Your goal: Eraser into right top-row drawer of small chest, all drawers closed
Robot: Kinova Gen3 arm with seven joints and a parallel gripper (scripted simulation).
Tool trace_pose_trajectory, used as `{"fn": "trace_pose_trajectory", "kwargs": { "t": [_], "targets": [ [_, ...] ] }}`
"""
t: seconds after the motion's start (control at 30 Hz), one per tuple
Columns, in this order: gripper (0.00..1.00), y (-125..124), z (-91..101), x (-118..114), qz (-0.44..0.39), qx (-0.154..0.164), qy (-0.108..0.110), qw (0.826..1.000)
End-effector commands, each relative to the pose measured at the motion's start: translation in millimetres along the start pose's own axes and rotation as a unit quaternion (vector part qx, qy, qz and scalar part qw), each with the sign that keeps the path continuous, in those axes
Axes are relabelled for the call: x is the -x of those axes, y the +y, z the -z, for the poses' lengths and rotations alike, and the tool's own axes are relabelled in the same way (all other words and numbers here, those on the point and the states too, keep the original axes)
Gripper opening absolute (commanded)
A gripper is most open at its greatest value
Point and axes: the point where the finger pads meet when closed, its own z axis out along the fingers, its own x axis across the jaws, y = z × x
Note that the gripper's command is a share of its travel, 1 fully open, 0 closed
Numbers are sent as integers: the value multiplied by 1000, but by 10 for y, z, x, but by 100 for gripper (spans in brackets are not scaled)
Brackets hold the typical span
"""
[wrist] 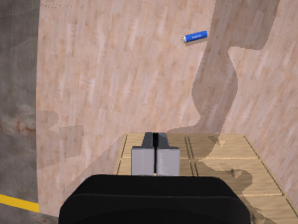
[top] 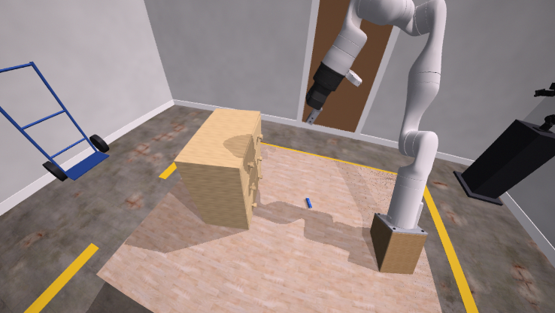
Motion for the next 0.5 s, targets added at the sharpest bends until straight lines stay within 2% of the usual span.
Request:
{"fn": "trace_pose_trajectory", "kwargs": {
  "t": [0.0,0.47],
  "targets": [
    [0,27,13,-23,1,-9,1,1000],
    [0,-29,234,-23,1,-90,1,996]
  ]
}}
